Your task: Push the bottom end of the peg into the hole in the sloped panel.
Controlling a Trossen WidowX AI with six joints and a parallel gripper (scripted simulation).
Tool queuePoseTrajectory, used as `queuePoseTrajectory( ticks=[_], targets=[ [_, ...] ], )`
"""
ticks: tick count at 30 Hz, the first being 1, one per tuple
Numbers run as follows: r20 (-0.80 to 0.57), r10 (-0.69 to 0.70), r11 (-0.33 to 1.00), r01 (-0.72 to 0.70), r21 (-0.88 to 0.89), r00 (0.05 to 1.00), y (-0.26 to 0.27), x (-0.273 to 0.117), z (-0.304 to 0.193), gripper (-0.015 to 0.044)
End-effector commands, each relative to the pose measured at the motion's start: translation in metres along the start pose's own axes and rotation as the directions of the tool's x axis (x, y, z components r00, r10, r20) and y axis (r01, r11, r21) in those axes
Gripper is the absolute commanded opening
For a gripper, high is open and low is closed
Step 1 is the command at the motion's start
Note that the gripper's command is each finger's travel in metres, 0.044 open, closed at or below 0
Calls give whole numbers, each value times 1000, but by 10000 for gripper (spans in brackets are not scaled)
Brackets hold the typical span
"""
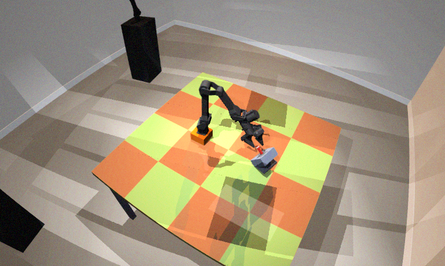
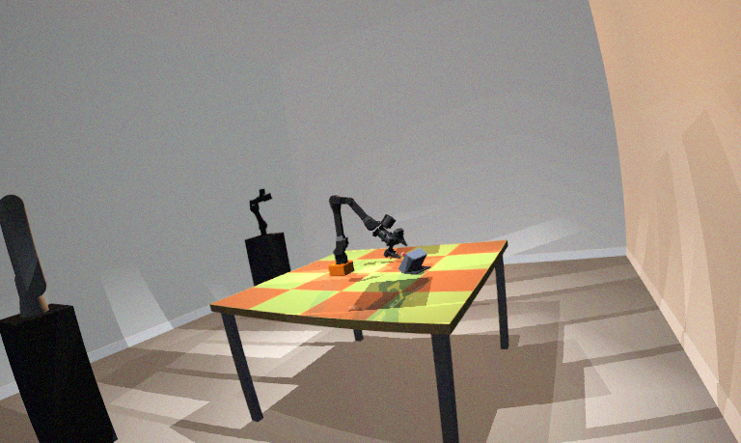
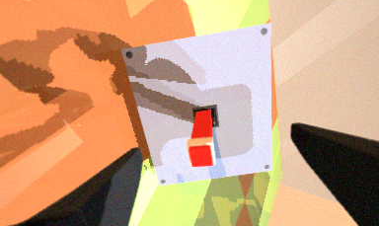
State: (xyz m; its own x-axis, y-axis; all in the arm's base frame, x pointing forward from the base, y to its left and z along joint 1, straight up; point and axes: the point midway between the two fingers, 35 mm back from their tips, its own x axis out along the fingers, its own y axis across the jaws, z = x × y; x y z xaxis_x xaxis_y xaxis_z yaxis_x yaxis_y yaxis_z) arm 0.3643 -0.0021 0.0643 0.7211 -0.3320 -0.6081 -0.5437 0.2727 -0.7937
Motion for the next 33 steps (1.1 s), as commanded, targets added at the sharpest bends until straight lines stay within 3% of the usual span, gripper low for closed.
queuePoseTrajectory(
  ticks=[1,33],
  targets=[
    [-1,-4,1000,5,7,1000,-2,-6,0,440],
    [2,-2,1000,2,3,1000,-1,-43,3,440]
  ],
)
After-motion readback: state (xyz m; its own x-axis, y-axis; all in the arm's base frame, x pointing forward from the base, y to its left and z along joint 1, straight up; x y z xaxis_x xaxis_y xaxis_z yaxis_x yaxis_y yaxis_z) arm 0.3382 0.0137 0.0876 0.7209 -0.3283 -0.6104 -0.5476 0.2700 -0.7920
